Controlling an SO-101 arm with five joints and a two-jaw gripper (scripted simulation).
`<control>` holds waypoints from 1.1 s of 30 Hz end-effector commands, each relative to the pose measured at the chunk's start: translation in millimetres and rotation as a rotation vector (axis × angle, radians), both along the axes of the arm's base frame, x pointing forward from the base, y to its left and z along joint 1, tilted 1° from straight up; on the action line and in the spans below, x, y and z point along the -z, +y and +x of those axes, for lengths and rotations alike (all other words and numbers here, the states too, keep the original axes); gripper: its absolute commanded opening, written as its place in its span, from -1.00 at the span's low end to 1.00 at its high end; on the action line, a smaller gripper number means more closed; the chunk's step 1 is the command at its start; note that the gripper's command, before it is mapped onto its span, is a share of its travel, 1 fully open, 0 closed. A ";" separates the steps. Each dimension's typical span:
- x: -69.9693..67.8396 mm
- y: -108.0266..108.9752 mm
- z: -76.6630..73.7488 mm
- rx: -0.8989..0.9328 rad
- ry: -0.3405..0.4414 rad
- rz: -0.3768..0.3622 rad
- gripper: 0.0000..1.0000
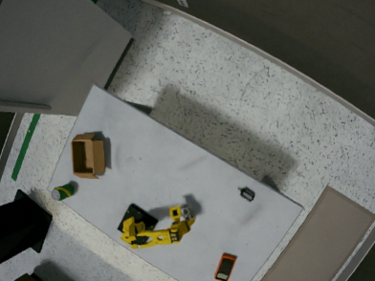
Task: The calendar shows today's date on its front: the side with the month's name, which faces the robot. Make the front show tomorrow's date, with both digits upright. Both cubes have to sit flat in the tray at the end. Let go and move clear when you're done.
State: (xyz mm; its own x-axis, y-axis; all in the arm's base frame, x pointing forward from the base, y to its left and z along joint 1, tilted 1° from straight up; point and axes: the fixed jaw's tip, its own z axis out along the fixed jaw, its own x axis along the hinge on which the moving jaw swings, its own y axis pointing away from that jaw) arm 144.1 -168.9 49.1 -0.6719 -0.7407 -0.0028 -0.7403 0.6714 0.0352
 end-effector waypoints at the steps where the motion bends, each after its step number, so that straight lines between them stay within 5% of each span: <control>1: -5.6 7.6 2.4 0.027 -0.004 -0.005 -0.29; 20: -27.9 56.7 14.7 0.255 -0.031 -0.034 -0.29; 33: -42.9 113.7 9.4 0.535 -0.079 -0.039 -0.29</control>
